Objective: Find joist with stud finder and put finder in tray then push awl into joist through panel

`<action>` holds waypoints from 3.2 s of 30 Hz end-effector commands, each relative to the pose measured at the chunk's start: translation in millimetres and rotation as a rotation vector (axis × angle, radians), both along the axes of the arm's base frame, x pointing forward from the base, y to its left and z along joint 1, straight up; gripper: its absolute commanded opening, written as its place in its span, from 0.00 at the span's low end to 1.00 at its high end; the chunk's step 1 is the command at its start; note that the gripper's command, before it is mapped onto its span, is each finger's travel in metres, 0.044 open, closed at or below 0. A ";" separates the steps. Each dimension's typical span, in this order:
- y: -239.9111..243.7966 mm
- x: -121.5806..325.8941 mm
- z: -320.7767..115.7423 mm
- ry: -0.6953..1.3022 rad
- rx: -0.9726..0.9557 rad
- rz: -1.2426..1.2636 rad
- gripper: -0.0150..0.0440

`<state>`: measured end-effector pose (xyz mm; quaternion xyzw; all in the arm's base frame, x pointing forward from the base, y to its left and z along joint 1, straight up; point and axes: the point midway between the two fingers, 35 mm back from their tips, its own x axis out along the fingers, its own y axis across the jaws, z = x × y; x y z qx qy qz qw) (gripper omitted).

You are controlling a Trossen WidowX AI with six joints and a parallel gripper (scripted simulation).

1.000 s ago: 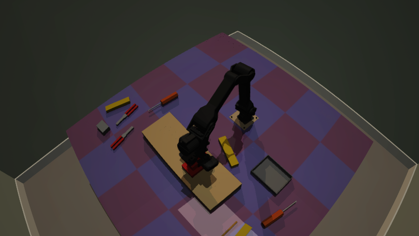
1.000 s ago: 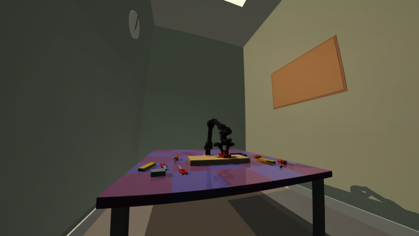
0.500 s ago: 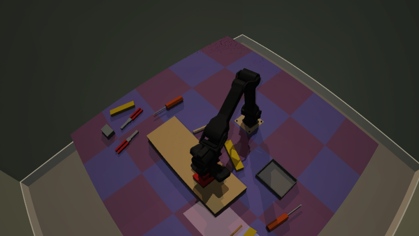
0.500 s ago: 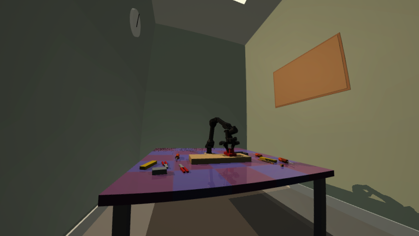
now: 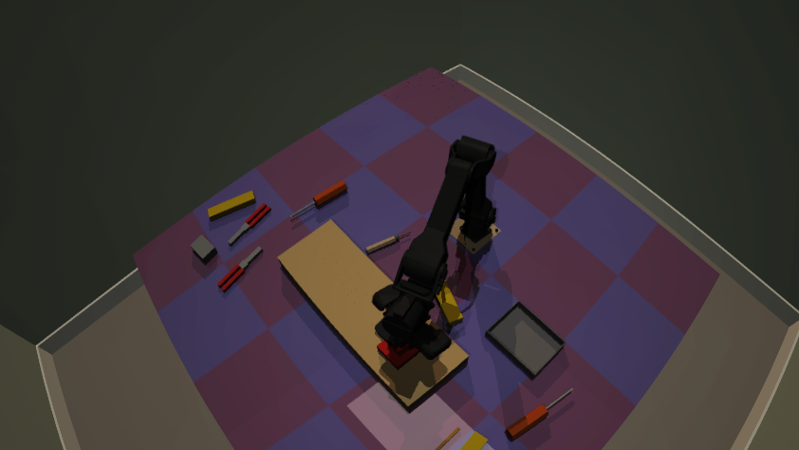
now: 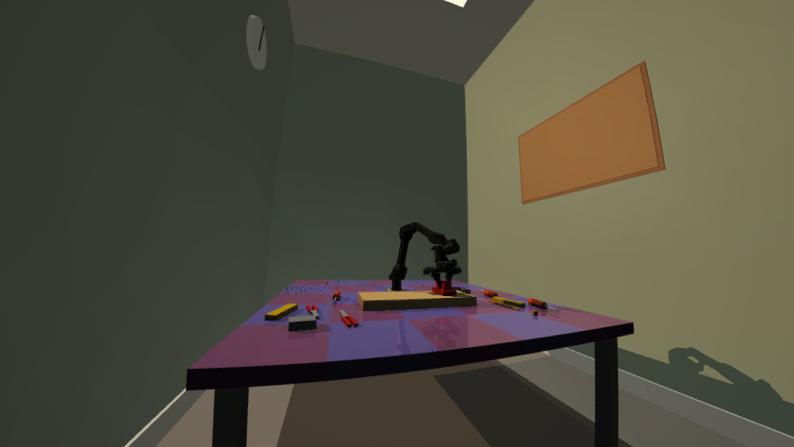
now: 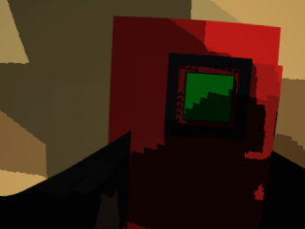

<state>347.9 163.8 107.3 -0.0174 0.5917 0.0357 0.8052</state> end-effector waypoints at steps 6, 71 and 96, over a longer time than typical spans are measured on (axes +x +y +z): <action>26.2 -1.3 0.0 0.002 0.002 0.000 0.25; -60.3 5.4 -1.6 0.001 -0.005 0.000 0.25; -129.4 10.7 -2.1 0.001 -0.012 0.000 0.25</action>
